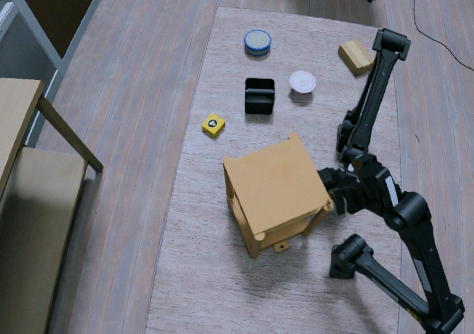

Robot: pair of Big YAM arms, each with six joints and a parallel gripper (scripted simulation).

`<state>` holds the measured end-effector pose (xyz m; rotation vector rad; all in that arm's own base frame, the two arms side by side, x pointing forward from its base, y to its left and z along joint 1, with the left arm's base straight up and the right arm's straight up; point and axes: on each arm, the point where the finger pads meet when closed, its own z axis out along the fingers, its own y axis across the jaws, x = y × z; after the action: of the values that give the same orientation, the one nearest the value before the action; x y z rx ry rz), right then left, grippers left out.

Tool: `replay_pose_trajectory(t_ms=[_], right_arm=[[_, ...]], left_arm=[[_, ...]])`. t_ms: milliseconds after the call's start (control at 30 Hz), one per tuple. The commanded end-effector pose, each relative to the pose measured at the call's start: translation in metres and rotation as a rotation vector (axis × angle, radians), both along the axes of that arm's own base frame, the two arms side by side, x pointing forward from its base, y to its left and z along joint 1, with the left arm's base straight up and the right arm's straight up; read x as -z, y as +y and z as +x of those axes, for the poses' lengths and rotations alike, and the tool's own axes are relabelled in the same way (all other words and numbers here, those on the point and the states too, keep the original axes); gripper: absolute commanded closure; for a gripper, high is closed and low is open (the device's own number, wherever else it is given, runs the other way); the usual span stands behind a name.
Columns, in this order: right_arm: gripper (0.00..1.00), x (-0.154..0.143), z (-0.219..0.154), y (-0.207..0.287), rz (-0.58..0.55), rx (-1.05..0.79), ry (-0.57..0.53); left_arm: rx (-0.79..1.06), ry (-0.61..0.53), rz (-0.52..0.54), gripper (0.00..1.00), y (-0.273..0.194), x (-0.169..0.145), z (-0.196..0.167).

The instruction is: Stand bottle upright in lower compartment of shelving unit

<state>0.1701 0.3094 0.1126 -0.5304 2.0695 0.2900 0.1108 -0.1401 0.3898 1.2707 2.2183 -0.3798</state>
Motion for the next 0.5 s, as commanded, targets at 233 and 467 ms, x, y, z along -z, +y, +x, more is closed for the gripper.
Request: replay_pose_trajectory(t_ms=[233, 467], right_arm=[[0.45, -0.041, 0.036, 0.051, 0.117, 0.007, -0.036], [0.45, -0.042, 0.049, 0.06, 0.123, 0.004, -0.043]], left_arm=[[0.002, -0.018, -0.016, 0.0, -0.001, -0.017, 0.003], [0.002, -0.018, -0.016, 0.0, -0.001, -0.017, 0.003]])
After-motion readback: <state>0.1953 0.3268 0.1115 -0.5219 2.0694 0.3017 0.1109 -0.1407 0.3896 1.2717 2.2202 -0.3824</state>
